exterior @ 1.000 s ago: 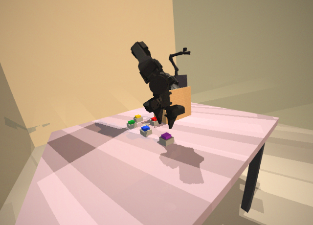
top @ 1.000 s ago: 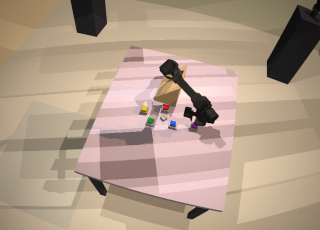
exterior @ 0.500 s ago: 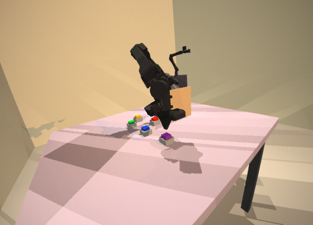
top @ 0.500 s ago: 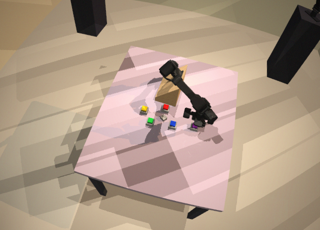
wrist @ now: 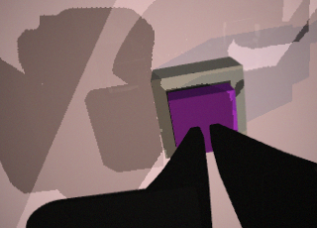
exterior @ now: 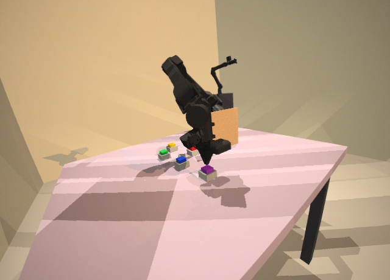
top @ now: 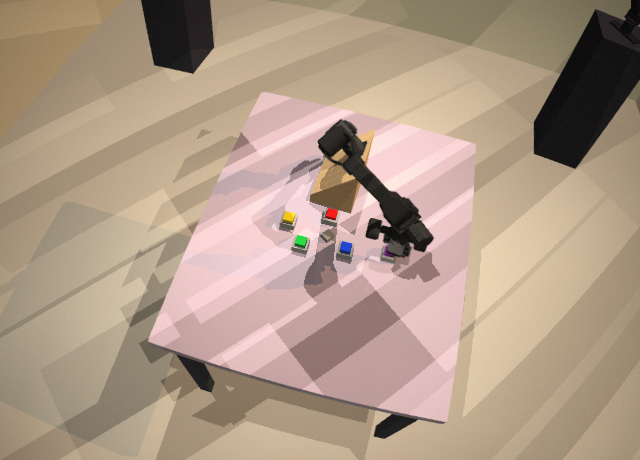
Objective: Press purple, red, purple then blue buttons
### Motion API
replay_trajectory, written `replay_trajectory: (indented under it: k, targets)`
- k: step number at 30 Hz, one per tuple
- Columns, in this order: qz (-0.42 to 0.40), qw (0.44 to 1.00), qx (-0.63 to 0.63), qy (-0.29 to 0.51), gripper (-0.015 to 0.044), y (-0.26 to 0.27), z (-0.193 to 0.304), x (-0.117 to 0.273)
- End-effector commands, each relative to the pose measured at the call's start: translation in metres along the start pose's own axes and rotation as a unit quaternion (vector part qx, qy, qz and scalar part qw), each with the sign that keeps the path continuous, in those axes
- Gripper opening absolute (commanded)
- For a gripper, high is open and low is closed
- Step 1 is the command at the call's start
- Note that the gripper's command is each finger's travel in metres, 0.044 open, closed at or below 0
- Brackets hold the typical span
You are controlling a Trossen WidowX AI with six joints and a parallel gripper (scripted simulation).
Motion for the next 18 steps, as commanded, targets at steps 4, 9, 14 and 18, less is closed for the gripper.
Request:
replay_trajectory:
  k: [4,9,14,18]
  targets:
    - [0.004,1.0,0.003,0.003,0.002,-0.001,0.002,-0.015]
    - [0.004,1.0,0.003,0.003,0.002,-0.002,0.002,-0.022]
    - [0.004,1.0,0.003,0.003,0.002,-0.002,0.002,-0.022]
    - [0.004,1.0,0.003,0.003,0.002,-0.002,0.002,-0.022]
Point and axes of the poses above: the point midway between the two fingers, 35 mm back from their tips, its own x axis back along the fingers, its own y axis across the jaws, z = x × y, the point moved 6 cm from there along x, back along the fingers, and after that the axes turned 3 degrees about x, right-handed, at the moved point
